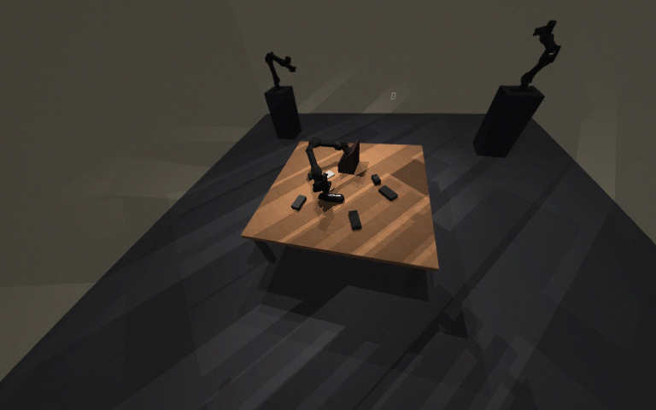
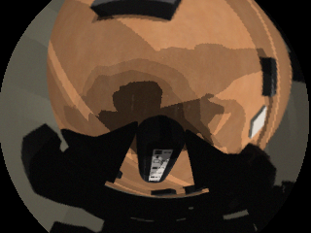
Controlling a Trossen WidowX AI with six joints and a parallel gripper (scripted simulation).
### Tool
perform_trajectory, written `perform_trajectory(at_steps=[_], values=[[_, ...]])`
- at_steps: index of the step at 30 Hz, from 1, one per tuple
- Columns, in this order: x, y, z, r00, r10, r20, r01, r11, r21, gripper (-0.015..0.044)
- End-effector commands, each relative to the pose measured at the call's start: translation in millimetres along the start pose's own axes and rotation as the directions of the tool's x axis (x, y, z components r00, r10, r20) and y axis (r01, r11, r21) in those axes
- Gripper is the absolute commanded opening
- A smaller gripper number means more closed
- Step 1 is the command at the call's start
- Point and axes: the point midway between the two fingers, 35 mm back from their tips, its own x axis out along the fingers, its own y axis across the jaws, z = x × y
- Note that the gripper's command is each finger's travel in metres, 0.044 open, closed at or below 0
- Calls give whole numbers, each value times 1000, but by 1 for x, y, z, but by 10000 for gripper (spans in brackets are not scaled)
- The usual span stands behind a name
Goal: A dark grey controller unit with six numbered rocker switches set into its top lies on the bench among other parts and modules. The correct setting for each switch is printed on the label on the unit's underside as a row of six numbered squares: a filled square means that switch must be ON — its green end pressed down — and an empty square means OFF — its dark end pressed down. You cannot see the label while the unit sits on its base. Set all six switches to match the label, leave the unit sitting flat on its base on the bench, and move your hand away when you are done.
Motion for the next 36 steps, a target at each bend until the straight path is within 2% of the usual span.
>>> perform_trajectory(at_steps=[1, 4, 8, 17, 21, 23, 36], values=[[1, 0, -2, 1000, 0, -7, 0, 1000, -6, 338], [0, 0, 0, 1000, 1, -3, -1, 1000, -1, 338], [0, 0, 0, 1000, 0, 0, 0, 1000, 0, 440], [-1, 0, -3, 1000, 0, -1, 0, 1000, 0, 440], [-34, 0, -51, 1000, 0, -6, 0, 1000, 0, 440], [-41, -1, -61, 1000, 0, -4, 0, 1000, 0, 440], [-41, -1, -61, 1000, 0, -4, 0, 1000, 0, 440]])
